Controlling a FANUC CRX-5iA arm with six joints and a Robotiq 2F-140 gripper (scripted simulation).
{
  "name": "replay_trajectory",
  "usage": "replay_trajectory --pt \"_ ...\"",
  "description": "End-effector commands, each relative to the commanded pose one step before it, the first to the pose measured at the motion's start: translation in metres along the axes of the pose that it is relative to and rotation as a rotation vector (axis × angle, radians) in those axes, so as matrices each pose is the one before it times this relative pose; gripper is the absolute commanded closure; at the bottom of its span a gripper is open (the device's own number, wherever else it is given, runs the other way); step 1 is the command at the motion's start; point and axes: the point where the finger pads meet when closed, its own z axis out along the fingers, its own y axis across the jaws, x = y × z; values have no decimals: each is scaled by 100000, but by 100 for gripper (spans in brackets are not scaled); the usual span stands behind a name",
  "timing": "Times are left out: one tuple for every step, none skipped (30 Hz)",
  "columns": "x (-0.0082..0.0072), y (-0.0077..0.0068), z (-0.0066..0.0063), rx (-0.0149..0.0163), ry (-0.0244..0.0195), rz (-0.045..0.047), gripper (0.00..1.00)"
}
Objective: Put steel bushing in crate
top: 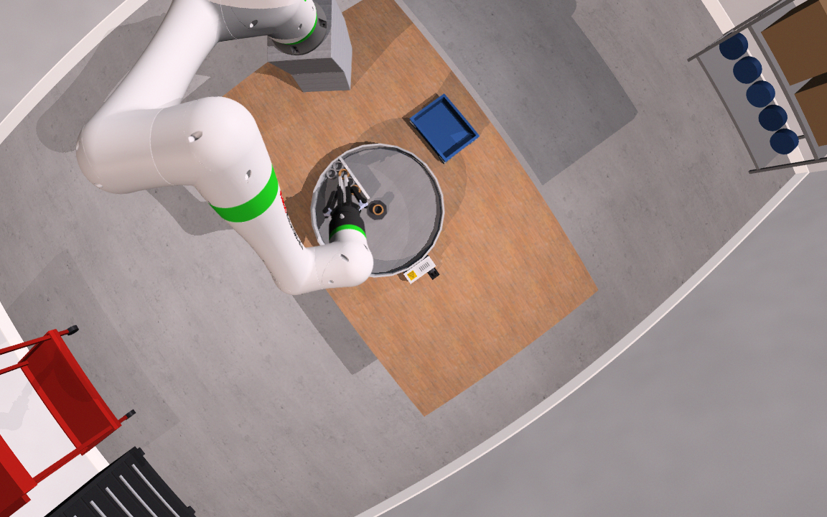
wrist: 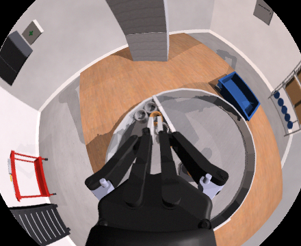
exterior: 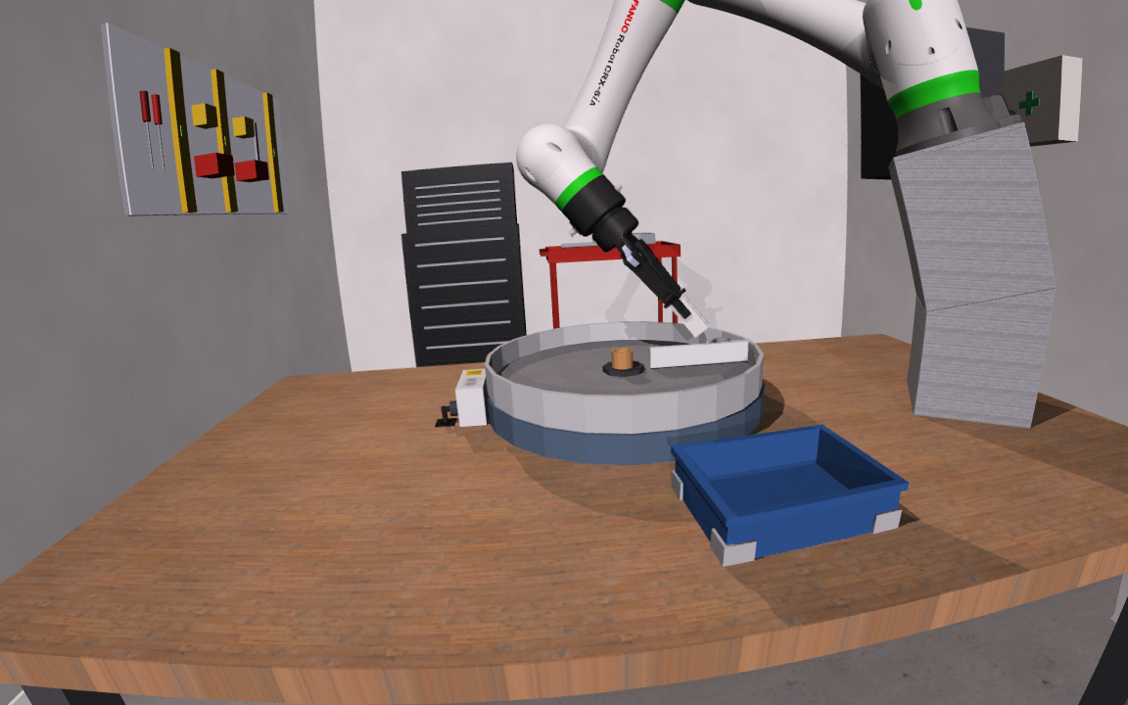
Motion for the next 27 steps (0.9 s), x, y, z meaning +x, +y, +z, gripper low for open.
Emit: replay_trajectory --pt "-7 1 -15 -1 -27 -4 94" --pt "0 0 0 0 0 0 94" --pt "0 0 0 0 0 0 94" --pt "0 0 0 0 0 0 94" --pt "0 0 0 0 0 0 94" --pt "0 0 0 0 0 0 94" --pt "0 0 0 0 0 0 94" --pt "0 0 0 0 0 0 94" --pt "0 0 0 0 0 0 94" --pt "0 0 0 0 0 0 94" --pt "0 0 0 0 0 0 94" --pt "0 0 0 0 0 0 94" --pt "0 0 0 0 0 0 94" --pt "0 0 0 0 0 0 94" --pt "0 0 0 0 0 0 94" --pt "0 0 0 0 0 0 94" --pt "0 0 0 0 0 0 94" --pt "0 0 0 0 0 0 94" --pt "0 0 0 0 0 0 94" --pt "0 0 0 0 0 0 94" --pt "0 0 0 0 0 0 94" --pt "0 0 0 0 0 0 94" --pt "0 0 0 0 0 0 94" --pt "-6 0 7 0 0 0 94" --pt "-32 0 38 0 0 0 94" --pt "-68 1 80 0 0 0 94" --pt "-99 2 118 0 0 0 94"
